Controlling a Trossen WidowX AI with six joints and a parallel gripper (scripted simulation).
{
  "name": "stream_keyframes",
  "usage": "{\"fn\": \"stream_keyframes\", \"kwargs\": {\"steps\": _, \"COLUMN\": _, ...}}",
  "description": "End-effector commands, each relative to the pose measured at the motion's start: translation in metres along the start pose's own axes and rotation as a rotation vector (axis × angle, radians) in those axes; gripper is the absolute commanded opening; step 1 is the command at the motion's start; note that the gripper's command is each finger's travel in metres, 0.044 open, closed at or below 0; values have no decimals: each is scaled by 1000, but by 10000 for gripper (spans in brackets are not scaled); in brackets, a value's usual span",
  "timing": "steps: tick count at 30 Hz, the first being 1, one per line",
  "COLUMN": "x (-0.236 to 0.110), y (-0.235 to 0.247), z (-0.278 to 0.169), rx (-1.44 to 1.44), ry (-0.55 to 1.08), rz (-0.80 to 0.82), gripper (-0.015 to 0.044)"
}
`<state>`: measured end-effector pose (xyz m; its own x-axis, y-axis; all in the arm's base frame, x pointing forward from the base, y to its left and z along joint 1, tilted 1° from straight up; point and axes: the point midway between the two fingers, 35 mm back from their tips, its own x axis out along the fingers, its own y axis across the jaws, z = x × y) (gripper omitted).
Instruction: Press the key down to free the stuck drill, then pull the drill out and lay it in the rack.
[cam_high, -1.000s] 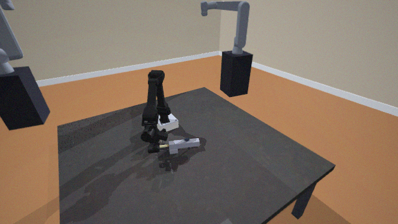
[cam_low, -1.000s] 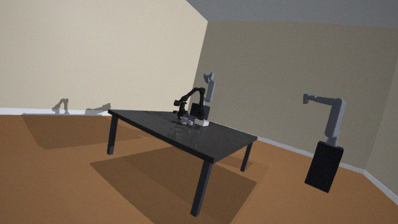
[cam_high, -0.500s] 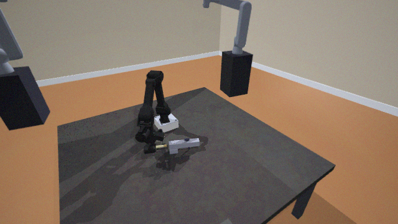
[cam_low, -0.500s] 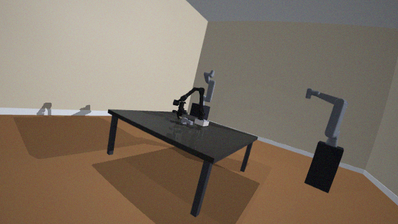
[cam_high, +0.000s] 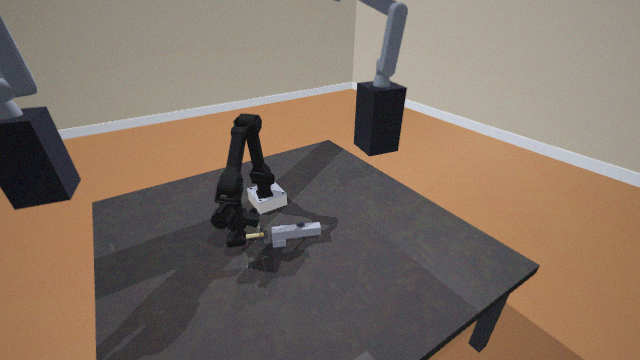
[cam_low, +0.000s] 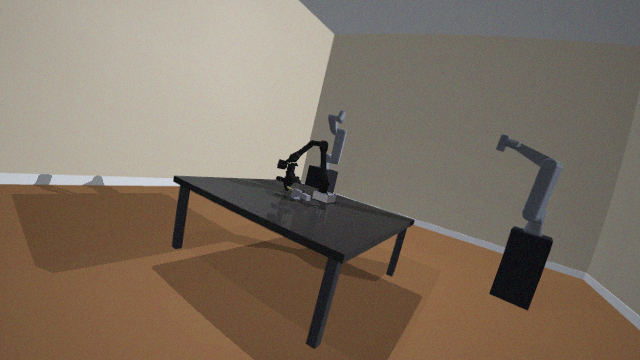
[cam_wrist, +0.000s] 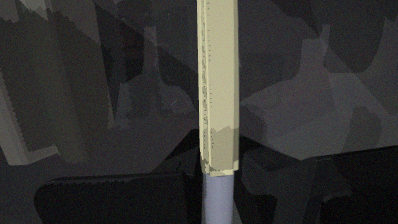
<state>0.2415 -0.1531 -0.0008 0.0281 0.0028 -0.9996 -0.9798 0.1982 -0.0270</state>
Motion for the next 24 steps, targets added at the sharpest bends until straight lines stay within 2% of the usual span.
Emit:
{"fn": "stream_keyframes", "kwargs": {"steps": 1, "x": -3, "y": 0, "z": 0, "rx": -4, "ry": 2, "rz": -5, "gripper": 0}}
{"fn": "stream_keyframes", "kwargs": {"steps": 24, "x": -11, "y": 3, "z": 2, "rx": -4, "ry": 2, "rz": -5, "gripper": 0}}
